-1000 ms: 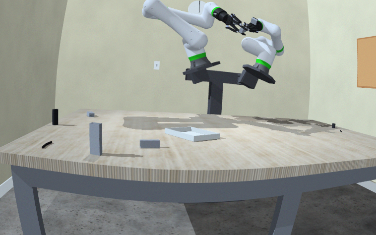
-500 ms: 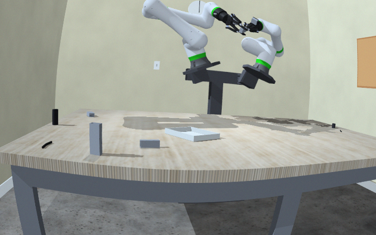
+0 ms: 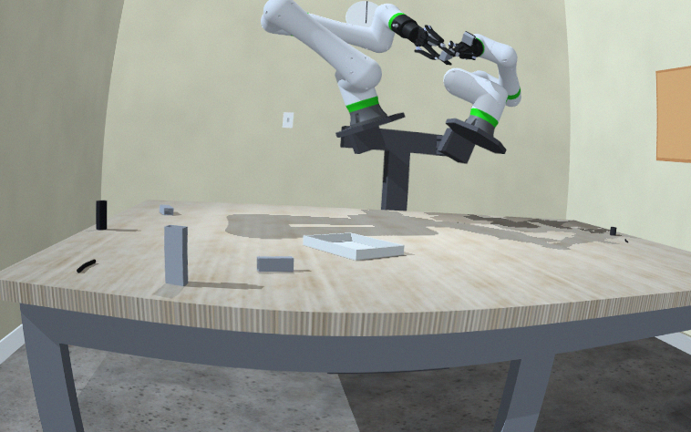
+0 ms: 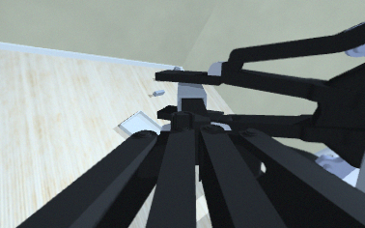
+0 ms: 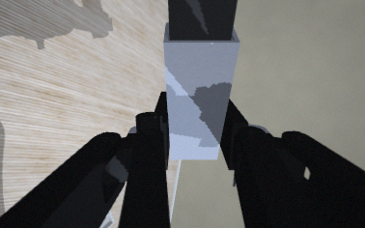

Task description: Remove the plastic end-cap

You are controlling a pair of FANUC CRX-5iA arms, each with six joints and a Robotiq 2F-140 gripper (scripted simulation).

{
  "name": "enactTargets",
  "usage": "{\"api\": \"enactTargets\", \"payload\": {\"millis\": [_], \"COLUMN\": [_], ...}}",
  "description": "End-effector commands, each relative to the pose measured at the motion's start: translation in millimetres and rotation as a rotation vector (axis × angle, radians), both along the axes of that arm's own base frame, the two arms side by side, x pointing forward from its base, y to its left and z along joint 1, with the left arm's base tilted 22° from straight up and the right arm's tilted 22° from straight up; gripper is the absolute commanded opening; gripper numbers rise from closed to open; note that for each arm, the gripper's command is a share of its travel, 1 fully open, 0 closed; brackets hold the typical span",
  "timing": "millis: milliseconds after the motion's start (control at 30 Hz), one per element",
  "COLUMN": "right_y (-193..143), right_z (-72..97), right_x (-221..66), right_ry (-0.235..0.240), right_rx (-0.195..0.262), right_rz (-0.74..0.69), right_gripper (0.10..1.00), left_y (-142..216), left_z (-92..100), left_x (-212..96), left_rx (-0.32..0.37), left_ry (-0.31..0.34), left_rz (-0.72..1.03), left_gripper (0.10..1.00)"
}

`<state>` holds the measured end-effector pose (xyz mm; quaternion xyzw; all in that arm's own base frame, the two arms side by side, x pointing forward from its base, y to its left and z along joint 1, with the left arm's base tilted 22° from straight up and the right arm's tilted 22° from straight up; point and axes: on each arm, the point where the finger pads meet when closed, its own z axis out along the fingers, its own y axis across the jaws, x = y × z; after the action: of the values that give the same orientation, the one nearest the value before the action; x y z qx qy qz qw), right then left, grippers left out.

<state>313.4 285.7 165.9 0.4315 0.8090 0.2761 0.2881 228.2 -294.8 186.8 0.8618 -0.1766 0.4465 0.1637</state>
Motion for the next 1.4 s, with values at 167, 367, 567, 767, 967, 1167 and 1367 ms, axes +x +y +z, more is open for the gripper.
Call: {"api": "enactTargets", "payload": {"millis": [167, 367, 567, 767, 967, 1167, 1367], "right_y": [1, 1, 1, 1, 1, 1, 1], "right_z": [0.8, 0.8, 0.8, 0.8, 0.8, 0.8, 0.8], "right_x": [0, 0, 0, 0, 0, 0, 0], "right_ry": [-0.001, -0.001, -0.001, -0.001, -0.001, -0.001, -0.001], "right_rx": [0.001, 0.001, 0.001, 0.001, 0.001, 0.001, 0.001], "right_rz": [0.001, 0.001, 0.001, 0.001, 0.001, 0.001, 0.001], "right_gripper": [0.099, 0.099, 0.099, 0.099, 0.099, 0.099, 0.099], "left_y": [1, 2, 4, 5, 6, 8, 9], "left_z": [2.3, 4.1, 5.8, 6.9, 8.7, 10.5, 11.7], "left_x": [-2, -4, -6, -8, -10, -13, -14], "left_rx": [-0.001, -0.001, -0.001, -0.001, -0.001, -0.001, -0.001], "left_ry": [0.0, 0.0, 0.0, 0.0, 0.0, 0.0, 0.0], "left_rz": [0.0, 0.0, 0.0, 0.0, 0.0, 0.0, 0.0], "left_gripper": [0.099, 0.099, 0.099, 0.099, 0.099, 0.099, 0.099]}}
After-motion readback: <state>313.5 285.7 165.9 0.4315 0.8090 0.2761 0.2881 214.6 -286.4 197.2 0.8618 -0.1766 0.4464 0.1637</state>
